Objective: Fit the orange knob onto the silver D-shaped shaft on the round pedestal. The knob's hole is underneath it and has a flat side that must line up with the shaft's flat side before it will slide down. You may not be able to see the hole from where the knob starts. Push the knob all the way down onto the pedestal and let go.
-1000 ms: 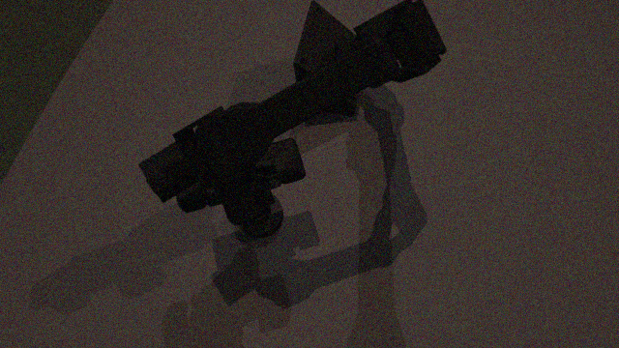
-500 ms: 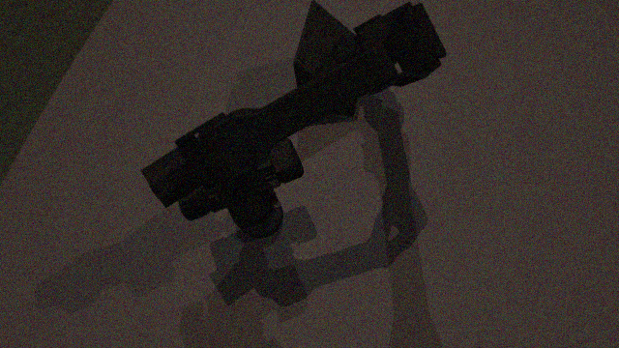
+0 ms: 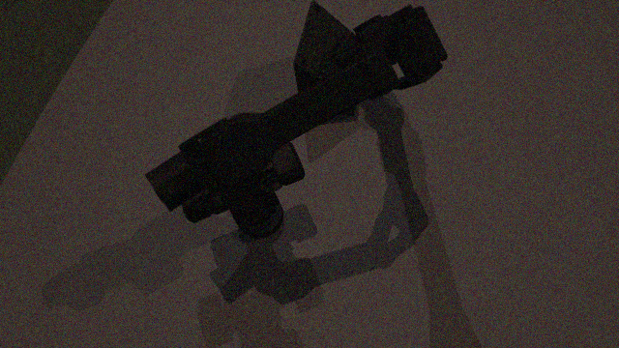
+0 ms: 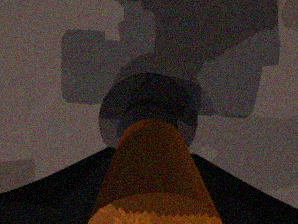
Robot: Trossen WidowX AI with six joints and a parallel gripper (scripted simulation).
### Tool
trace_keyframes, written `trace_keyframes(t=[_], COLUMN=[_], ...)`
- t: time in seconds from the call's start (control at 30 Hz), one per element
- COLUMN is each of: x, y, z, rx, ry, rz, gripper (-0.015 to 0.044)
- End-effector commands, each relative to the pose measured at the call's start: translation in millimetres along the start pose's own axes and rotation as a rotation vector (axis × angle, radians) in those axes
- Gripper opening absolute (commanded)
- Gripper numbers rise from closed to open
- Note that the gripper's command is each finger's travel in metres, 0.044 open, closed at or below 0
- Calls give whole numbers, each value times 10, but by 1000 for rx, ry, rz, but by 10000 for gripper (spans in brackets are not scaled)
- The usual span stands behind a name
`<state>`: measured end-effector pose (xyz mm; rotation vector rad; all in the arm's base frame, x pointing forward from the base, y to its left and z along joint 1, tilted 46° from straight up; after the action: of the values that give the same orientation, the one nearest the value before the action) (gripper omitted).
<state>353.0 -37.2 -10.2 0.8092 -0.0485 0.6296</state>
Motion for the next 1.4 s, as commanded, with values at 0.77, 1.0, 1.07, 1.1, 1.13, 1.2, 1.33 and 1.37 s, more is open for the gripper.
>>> trace_keyframes(t=[0.77,1.0,1.07,1.1,1.13,1.2,1.33,1.37], x=[8,12,15,15,16,16,16,16], y=[25,24,26,27,27,27,27,27], z=[-8,-24,-28,-31,-33,-38,-47,-49], rx=[0,0,0,0,0,0,0,0], ry=[-4,-4,-4,-4,-4,-4,-4,-4], rz=[2,2,2,2,2,2,2,2], gripper=[0,0,0,0,0,0,0,0])
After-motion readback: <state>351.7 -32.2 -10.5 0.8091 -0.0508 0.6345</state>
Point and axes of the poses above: the point midway between the two fingers, 35 mm back from their tips, its own z axis back along the fingers, its own y axis across the jaws, x = y × z, the point moved 5 cm from there along z, back along the fingers, and after that the axes turned 13 degrees about -z, right-handed, at the moved point
